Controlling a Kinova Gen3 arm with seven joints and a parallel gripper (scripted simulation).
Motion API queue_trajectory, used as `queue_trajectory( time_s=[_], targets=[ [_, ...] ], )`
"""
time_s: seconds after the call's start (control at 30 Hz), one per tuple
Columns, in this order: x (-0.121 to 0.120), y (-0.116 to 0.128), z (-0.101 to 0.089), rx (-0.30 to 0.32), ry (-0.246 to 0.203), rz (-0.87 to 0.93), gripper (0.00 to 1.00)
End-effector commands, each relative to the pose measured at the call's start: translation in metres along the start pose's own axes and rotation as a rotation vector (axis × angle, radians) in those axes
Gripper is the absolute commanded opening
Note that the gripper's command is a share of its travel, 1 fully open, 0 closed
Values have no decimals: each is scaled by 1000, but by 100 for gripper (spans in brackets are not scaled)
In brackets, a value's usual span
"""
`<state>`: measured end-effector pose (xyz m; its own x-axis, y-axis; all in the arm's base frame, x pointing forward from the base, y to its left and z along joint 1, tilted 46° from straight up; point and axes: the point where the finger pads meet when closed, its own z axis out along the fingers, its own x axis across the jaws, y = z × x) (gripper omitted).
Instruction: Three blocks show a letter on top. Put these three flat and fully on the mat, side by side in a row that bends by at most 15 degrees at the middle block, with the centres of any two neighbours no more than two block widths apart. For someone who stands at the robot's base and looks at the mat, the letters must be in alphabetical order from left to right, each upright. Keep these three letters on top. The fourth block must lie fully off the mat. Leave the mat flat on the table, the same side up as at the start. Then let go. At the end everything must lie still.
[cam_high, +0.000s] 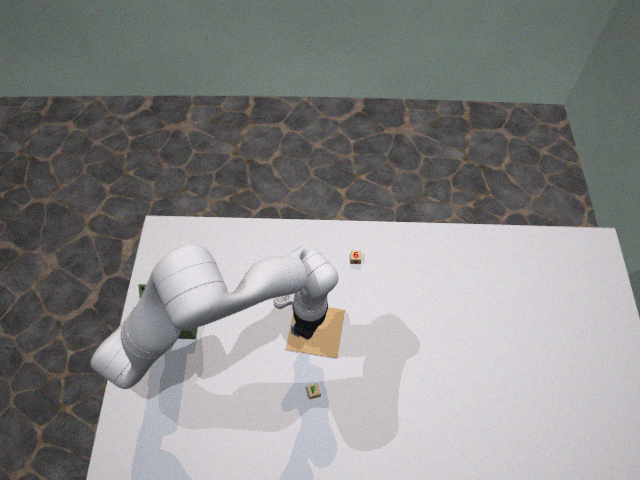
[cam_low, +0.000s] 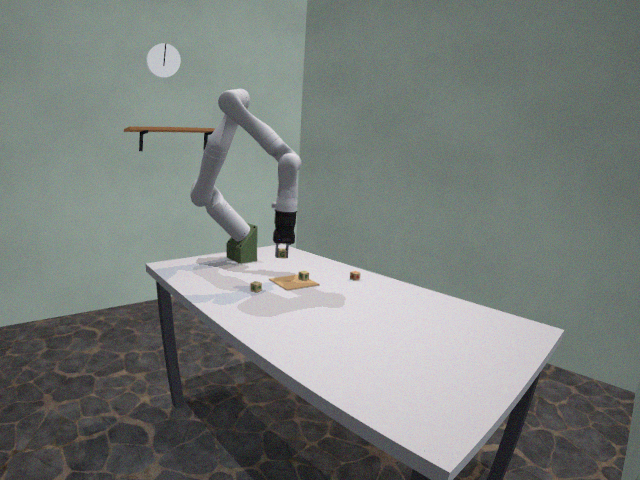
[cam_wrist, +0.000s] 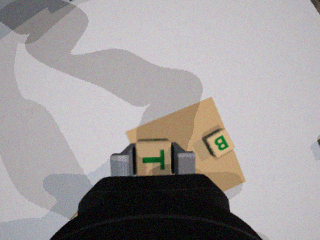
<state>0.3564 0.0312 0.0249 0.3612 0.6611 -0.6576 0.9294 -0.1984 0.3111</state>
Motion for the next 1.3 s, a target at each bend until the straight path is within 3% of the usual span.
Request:
queue_trajectory(
  time_s=[0.0, 0.43, 0.9, 1.27],
  targets=[
    [1, 0, -2, -10, 1, 83, 57],
    [1, 20, -7, -16, 27, 706, 57],
    [1, 37, -12, -20, 56, 1036, 57],
    [0, 40, -14, -21, 63, 1101, 57]
  ],
)
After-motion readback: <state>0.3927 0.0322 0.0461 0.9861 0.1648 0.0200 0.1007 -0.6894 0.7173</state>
